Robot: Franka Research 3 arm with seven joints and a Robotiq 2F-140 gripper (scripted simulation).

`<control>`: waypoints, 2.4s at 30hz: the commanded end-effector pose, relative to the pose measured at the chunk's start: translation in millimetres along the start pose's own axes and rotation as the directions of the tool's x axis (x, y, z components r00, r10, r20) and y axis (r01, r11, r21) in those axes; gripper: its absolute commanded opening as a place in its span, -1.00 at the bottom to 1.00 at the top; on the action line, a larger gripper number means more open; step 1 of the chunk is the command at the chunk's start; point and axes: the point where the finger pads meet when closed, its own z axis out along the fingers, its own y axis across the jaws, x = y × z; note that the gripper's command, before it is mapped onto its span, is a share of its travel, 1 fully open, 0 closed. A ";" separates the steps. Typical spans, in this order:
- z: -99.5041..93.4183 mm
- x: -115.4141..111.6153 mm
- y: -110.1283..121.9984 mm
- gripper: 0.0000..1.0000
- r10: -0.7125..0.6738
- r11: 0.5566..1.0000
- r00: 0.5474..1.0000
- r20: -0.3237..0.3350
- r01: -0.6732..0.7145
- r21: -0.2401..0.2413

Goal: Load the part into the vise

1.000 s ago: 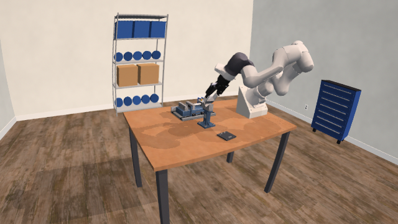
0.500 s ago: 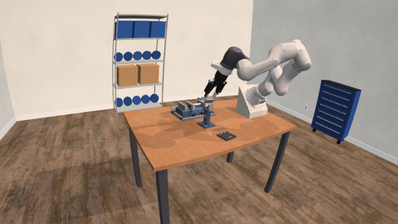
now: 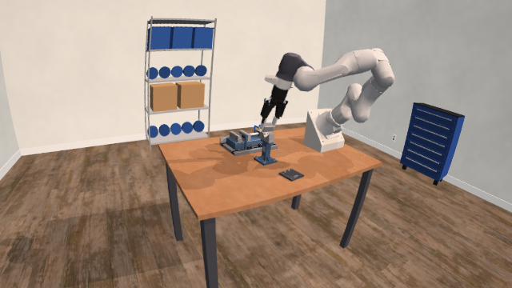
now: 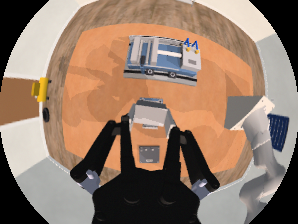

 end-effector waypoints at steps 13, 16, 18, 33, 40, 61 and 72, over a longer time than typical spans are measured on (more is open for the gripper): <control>1.8 -1.9 4.3 -1.00 -0.083 0.996 0.978 0.191 0.087 -0.012; 2.0 -1.3 4.3 -1.00 -0.082 0.996 0.973 0.217 0.087 -0.012; 2.0 -1.3 4.3 -1.00 -0.082 0.996 0.973 0.217 0.087 -0.012; 2.5 0.9 4.1 -1.00 -0.079 0.996 0.950 0.301 0.087 -0.012; 2.6 1.2 4.1 -1.00 -0.078 0.996 0.946 0.314 0.087 -0.012; 2.7 1.5 4.0 -1.00 -0.078 0.996 0.942 0.325 0.087 -0.012; 2.7 1.5 4.0 -1.00 -0.078 0.996 0.942 0.325 0.087 -0.012</control>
